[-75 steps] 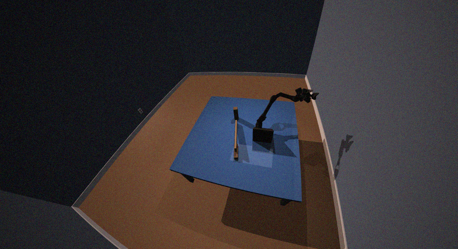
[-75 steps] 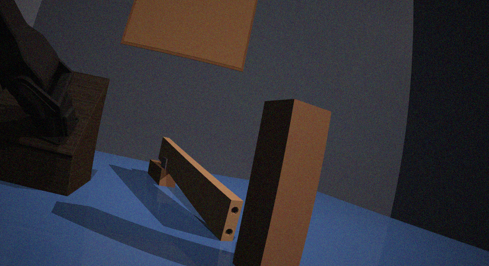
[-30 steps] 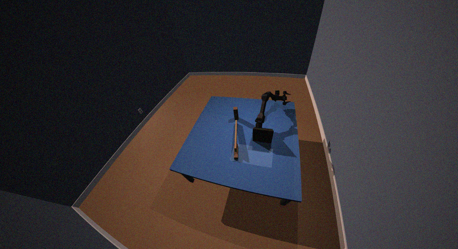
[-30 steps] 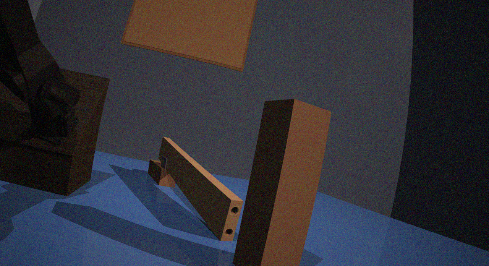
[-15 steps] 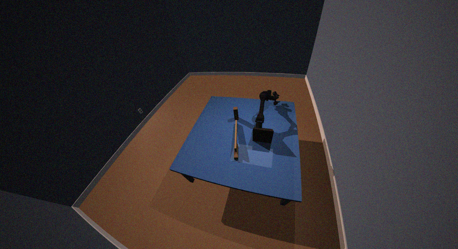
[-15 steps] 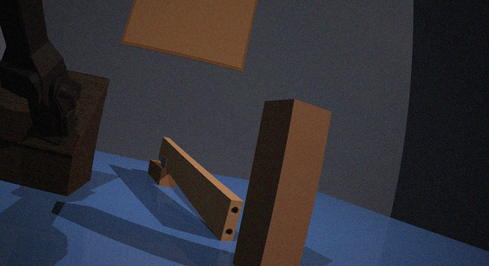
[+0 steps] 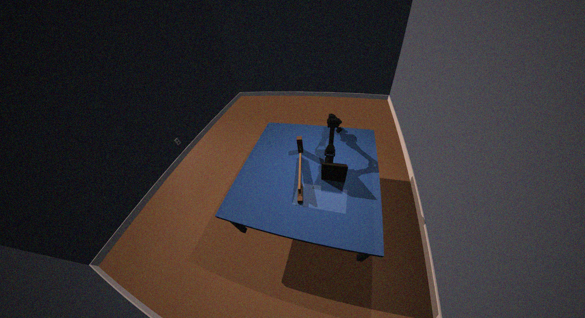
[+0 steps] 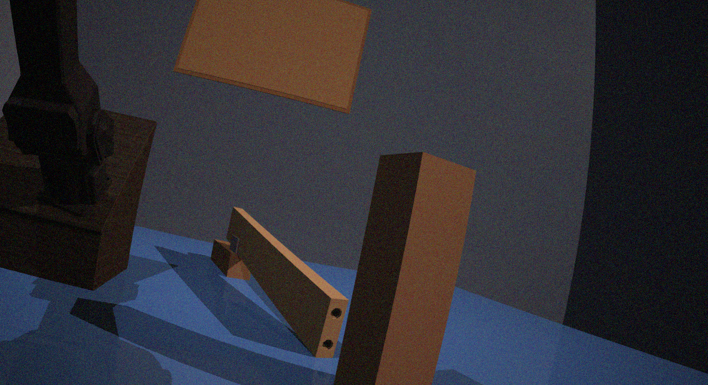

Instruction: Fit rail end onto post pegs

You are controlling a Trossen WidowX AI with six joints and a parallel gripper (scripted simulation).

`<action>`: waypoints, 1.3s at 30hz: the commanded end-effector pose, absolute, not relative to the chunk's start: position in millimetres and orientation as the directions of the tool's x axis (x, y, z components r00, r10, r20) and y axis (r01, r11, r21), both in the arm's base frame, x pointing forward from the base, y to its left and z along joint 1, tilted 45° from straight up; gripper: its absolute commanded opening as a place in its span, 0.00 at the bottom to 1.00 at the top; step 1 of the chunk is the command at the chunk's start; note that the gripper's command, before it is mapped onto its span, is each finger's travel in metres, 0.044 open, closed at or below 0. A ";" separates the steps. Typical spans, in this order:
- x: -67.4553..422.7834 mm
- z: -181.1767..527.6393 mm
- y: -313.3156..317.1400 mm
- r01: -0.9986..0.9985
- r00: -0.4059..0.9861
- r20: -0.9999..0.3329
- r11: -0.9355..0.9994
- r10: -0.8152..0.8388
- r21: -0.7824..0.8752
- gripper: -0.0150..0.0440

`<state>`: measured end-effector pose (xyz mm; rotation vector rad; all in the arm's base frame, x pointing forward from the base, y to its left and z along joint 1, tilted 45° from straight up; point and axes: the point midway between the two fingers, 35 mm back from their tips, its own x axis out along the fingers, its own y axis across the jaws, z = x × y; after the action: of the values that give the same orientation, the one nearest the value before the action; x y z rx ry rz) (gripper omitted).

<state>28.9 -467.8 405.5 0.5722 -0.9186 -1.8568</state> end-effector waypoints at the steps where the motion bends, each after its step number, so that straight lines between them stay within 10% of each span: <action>1: 66.9 400.1 -459.4 0.633 -0.356 -0.022 -0.258 -0.934 0.729 1.00; 22: 275.9 341.6 -360.6 0.982 0.132 -0.206 0.100 -0.970 0.159 1.00; 39: 391.5 278.3 -219.1 0.710 0.455 -0.371 0.582 -0.809 -0.397 1.00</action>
<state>379.5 -241.5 289.3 -0.1175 0.5008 -1.0241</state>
